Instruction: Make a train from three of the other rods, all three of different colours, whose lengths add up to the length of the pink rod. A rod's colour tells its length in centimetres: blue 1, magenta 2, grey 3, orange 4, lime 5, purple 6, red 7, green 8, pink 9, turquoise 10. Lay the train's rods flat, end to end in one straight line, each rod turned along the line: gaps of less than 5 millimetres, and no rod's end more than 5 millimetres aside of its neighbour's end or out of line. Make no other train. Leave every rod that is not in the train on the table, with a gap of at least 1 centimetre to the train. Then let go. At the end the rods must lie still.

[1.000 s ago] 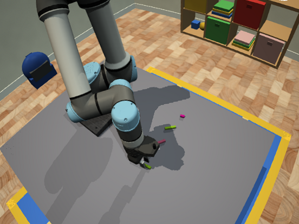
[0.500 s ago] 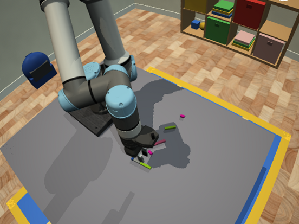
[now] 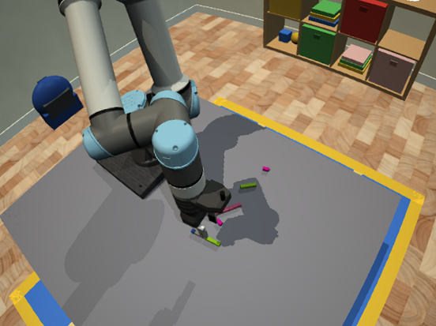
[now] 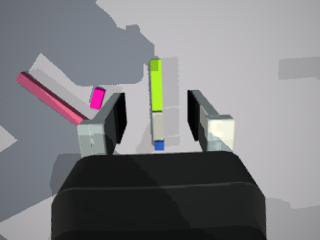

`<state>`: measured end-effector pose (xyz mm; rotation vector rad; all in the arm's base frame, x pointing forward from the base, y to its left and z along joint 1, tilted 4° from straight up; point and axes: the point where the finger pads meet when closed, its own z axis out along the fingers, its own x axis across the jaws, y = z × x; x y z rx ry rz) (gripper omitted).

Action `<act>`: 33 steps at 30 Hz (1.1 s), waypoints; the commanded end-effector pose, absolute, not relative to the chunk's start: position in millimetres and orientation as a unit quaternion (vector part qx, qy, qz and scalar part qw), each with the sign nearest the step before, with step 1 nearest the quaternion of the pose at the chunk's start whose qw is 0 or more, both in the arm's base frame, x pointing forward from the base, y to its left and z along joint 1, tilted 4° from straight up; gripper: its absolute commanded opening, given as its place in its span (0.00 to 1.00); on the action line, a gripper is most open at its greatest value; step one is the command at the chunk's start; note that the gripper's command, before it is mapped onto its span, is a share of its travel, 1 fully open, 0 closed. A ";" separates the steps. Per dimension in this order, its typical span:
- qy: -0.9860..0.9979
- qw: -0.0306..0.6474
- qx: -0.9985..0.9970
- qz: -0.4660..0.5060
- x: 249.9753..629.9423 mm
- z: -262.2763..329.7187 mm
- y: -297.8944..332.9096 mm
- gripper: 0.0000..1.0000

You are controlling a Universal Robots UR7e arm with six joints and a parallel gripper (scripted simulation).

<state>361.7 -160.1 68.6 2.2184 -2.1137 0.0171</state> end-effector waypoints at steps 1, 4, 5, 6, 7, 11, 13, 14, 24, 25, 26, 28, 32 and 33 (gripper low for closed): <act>-0.689 0.039 0.723 0.006 362.0 69.0 -160.3 1.00; -0.689 0.039 0.723 0.006 362.0 69.0 -160.3 1.00; -0.689 0.039 0.723 0.006 362.0 69.0 -160.3 1.00; -0.689 0.039 0.723 0.006 362.0 69.0 -160.3 1.00; -0.689 0.039 0.723 0.006 362.0 69.0 -160.3 1.00; -0.689 0.039 0.723 0.006 362.0 69.3 -160.3 1.00; -0.689 0.039 0.723 0.006 362.0 69.7 -160.2 1.00; -0.689 0.039 0.723 0.006 362.0 69.7 -160.2 1.00; -0.689 0.039 0.723 0.006 363.4 101.4 -158.2 1.00; -0.689 0.039 0.723 0.006 363.7 106.9 -157.8 1.00; -0.689 0.039 0.723 0.006 363.9 112.5 -157.5 1.00; -0.689 0.039 0.723 0.006 364.4 123.8 -156.7 1.00; -0.689 0.039 0.723 0.006 364.9 134.6 -156.0 1.00; -0.689 0.039 0.723 0.006 365.1 139.5 -155.7 1.00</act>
